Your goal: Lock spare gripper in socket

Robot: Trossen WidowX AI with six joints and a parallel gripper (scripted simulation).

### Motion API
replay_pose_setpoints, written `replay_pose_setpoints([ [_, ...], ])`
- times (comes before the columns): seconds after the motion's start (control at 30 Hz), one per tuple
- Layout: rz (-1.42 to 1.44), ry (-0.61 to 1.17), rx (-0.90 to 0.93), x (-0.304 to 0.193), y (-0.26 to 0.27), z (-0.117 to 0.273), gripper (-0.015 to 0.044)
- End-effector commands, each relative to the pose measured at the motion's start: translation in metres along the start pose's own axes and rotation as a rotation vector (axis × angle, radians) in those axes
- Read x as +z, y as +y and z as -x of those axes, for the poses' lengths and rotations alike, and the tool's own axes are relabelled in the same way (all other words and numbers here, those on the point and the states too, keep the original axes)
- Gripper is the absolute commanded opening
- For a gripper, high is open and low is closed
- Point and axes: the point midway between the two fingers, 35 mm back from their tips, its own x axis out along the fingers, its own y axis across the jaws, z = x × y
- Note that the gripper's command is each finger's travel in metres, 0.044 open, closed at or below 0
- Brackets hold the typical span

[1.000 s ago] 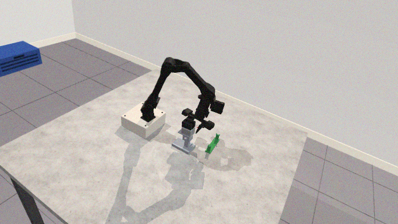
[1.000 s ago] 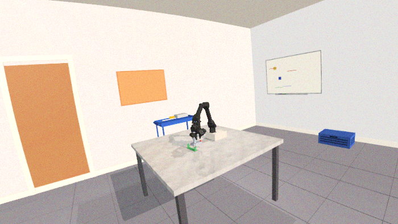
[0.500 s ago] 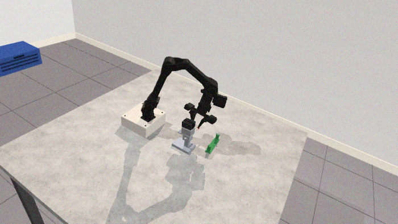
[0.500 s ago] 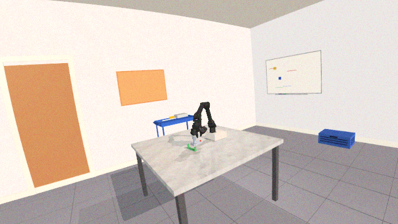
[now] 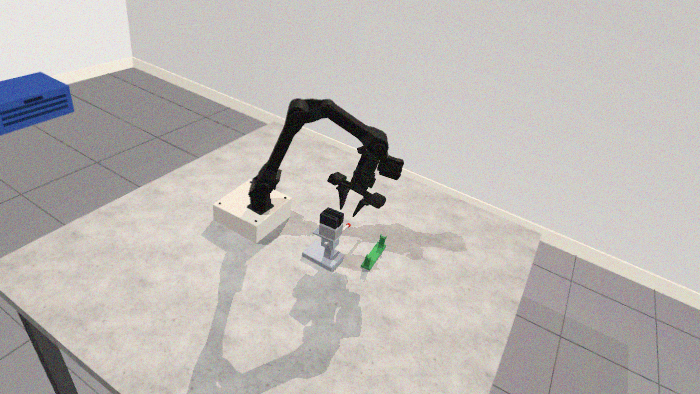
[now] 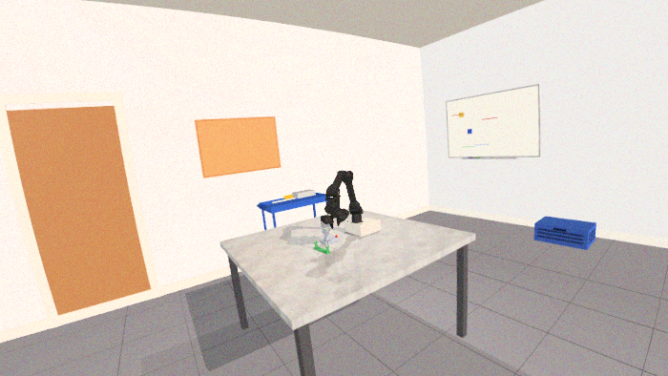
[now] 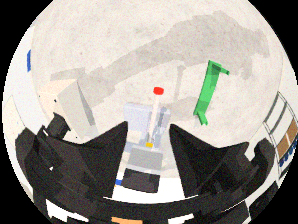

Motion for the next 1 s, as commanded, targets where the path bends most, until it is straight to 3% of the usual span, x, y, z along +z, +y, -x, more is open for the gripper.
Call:
replay_pose_setpoints([
  [0.0,0.0,0.001,0.004,-0.001,0.0004,-0.0015,0.0279],
  [0.2,0.0,0.001,0.004,-0.001,0.0004,-0.0015,0.0436],
  [0.97,0.0,0.001,0.004,-0.001,0.0004,-0.0015,0.044],
])
